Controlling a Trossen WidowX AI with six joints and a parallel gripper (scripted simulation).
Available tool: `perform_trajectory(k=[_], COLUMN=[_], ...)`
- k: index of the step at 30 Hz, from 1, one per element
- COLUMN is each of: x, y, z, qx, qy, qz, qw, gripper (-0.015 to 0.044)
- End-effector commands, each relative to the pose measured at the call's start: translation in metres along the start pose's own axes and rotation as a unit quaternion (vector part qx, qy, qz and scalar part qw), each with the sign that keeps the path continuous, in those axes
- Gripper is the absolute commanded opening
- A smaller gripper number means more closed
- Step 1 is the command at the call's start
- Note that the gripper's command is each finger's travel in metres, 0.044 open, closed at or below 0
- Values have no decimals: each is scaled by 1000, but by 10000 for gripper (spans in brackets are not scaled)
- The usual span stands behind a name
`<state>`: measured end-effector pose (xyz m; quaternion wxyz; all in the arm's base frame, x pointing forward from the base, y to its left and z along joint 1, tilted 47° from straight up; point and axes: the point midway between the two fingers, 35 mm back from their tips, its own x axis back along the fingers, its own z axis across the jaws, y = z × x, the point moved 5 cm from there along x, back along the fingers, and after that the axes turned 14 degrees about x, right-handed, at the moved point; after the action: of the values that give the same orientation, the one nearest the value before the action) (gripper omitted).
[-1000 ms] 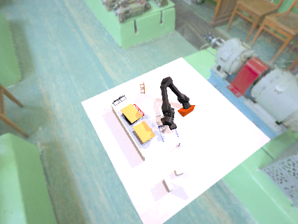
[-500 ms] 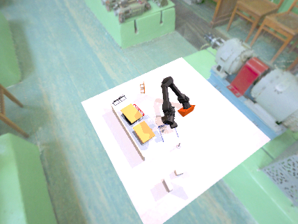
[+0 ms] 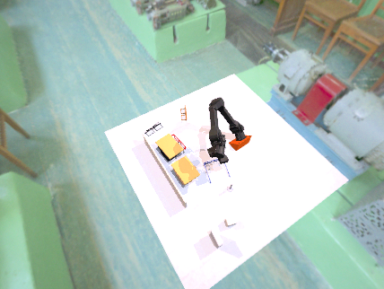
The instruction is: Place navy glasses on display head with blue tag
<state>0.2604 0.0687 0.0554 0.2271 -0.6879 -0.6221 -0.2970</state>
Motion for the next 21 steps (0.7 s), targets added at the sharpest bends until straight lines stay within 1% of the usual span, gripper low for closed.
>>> perform_trajectory(k=[1,2,4,5,13,21], x=[3,4,4,4,3,-8], y=[2,2,2,2,2,3], z=[3,4,4,4,4,4], qx=[-3,-4,-4,-4,-4,-4], qy=[0,1,1,1,1,1], qz=[4,5,5,5,5,5], qw=[1000,1000,1000,1000,1000,1000], gripper=[200,200,147,140,140,140])
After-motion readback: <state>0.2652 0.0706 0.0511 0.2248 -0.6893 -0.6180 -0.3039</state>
